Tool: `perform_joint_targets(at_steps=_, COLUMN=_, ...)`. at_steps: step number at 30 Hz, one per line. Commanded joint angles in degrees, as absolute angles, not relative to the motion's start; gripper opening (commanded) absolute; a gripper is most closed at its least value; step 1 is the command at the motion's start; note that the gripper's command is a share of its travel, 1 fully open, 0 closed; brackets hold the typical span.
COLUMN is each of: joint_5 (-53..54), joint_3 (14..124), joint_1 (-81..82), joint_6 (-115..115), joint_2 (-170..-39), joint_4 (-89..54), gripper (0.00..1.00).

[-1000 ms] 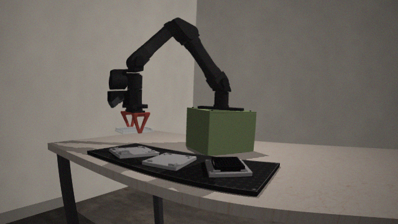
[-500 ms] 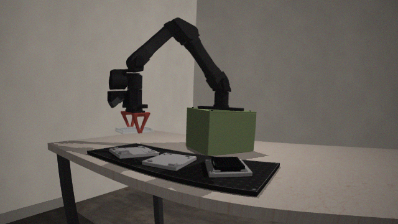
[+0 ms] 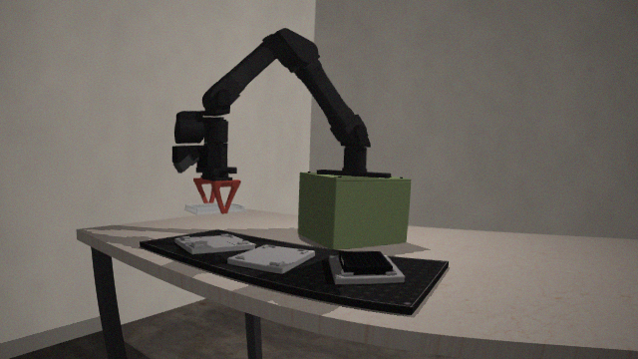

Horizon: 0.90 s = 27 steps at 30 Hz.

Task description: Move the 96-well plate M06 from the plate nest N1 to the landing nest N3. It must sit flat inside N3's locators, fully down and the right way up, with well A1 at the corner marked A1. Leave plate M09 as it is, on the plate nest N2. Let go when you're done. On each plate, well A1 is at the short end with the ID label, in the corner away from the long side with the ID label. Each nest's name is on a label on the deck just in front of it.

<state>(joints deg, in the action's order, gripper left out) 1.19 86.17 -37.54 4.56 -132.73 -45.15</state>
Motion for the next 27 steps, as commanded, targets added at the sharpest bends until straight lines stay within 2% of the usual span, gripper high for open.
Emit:
perform_joint_targets(at_steps=1, joint_5=1.3, joint_3=88.4, joint_1=-38.3, joint_6=4.8, joint_2=-130.0, joint_4=-45.5, gripper=0.00)
perform_joint_targets(at_steps=22, joint_5=1.3, joint_3=88.4, joint_1=-38.3, joint_6=4.8, joint_2=-130.0, joint_4=-45.5, gripper=0.00)
perform_joint_targets(at_steps=27, joint_5=1.3, joint_3=84.9, joint_1=-35.9, joint_6=9.5, joint_2=-129.5, joint_4=-43.8, gripper=0.00)
